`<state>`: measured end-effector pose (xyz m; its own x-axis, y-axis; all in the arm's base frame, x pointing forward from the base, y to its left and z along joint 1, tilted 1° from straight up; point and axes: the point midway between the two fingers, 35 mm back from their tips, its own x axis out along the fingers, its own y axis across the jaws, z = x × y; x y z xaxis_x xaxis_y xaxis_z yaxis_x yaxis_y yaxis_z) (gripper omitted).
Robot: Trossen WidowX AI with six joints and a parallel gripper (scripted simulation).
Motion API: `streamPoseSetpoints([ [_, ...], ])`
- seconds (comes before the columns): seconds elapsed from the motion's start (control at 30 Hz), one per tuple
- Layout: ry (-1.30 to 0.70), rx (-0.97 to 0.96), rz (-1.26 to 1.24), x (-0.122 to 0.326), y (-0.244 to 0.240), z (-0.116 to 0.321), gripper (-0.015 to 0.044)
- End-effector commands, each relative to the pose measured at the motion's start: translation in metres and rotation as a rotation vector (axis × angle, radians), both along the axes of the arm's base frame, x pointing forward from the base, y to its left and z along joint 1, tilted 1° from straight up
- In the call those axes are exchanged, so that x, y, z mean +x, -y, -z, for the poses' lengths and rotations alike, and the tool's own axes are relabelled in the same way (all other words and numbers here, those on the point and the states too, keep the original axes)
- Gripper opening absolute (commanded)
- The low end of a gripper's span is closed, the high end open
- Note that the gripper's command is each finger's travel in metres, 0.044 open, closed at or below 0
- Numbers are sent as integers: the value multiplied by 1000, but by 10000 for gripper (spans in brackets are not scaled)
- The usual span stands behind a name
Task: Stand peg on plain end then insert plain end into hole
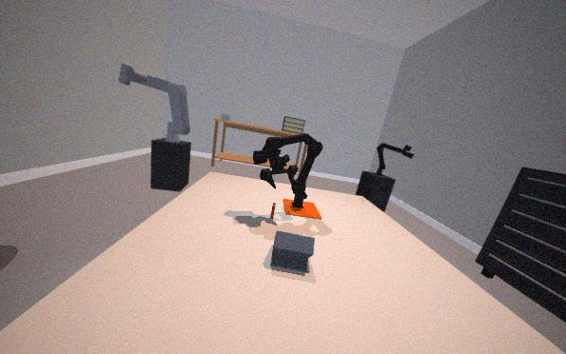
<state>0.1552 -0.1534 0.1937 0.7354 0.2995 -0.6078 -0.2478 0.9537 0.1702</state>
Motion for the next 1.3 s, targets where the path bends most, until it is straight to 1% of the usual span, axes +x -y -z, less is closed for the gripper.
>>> streamPoseSetpoints([
  [0.0,-99,-10,-34,2,0,7,440],
  [0.4,-458,-123,-116,6,1,31,440],
  [0.8,-764,-373,-74,17,19,36,440],
  [0.9,-792,-411,-60,20,22,35,440],
  [1.17,-792,-411,-60,20,22,36,440],
  [1.27,-793,-410,-58,20,23,43,440],
])
